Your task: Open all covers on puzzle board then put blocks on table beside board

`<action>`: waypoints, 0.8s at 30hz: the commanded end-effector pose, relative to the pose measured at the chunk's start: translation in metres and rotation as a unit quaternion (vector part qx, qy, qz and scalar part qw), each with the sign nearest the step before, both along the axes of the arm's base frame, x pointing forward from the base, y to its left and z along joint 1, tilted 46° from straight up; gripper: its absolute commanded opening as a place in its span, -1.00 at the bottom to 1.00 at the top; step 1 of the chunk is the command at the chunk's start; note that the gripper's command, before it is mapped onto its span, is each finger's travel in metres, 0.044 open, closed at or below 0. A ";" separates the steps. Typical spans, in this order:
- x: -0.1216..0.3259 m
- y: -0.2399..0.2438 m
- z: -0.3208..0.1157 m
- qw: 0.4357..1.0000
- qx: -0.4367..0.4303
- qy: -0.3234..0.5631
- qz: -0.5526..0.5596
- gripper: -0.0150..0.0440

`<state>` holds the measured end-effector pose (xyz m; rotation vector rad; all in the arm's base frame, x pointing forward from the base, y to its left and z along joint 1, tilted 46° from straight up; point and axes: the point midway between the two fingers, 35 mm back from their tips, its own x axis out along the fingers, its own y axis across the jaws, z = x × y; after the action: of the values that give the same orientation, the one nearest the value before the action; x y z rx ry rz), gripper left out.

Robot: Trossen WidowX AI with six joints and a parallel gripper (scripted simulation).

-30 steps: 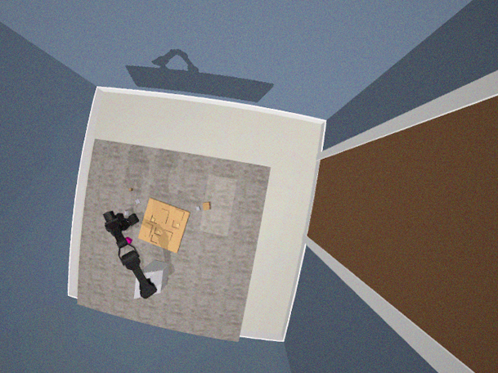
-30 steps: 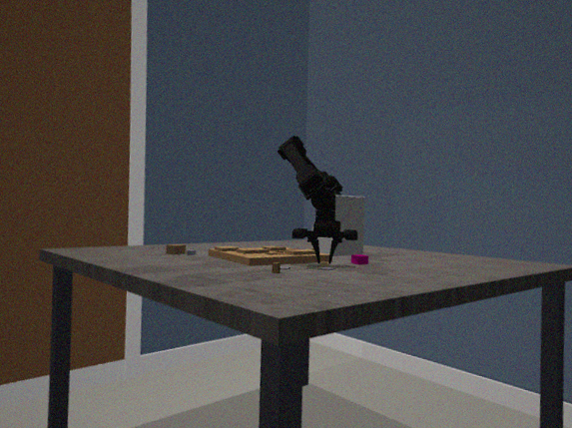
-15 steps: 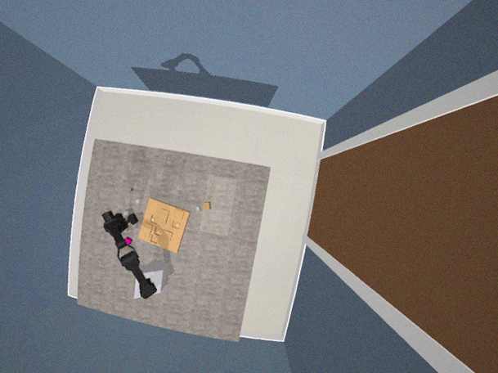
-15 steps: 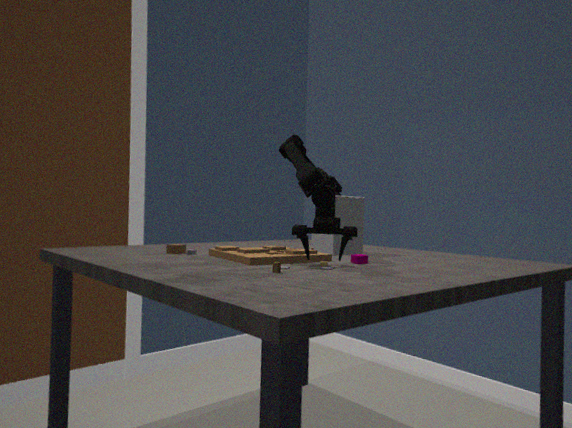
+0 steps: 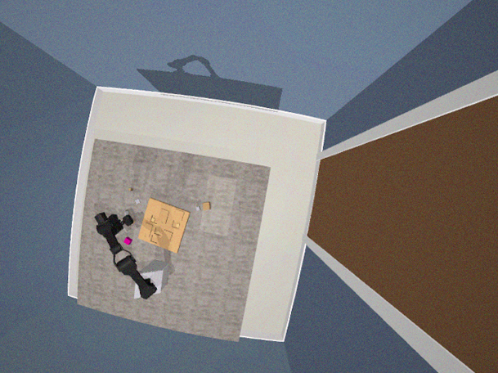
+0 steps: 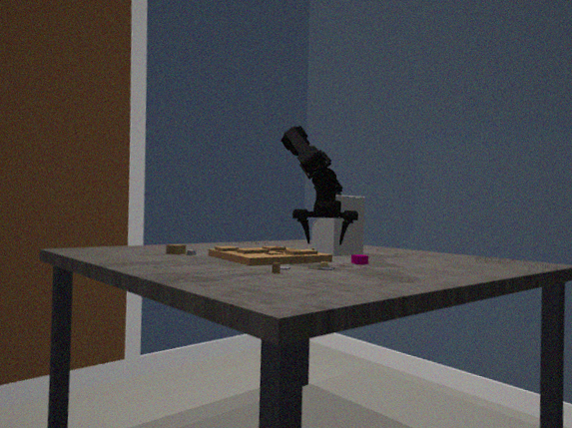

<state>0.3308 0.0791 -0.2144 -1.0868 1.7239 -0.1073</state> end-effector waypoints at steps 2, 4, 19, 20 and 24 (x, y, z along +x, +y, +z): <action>-0.001 0.010 0.011 1.000 0.001 0.000 -0.003 1.00; -0.001 0.013 0.014 1.000 0.001 0.000 -0.003 1.00; 0.001 -0.033 0.070 0.956 0.020 0.205 0.209 -0.25; 0.001 -0.037 0.074 0.948 0.021 0.222 0.225 -0.33; -0.003 -0.054 0.091 0.913 0.024 0.286 0.292 -0.49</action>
<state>0.3314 0.0378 -0.1331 -1.5791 1.7946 0.5704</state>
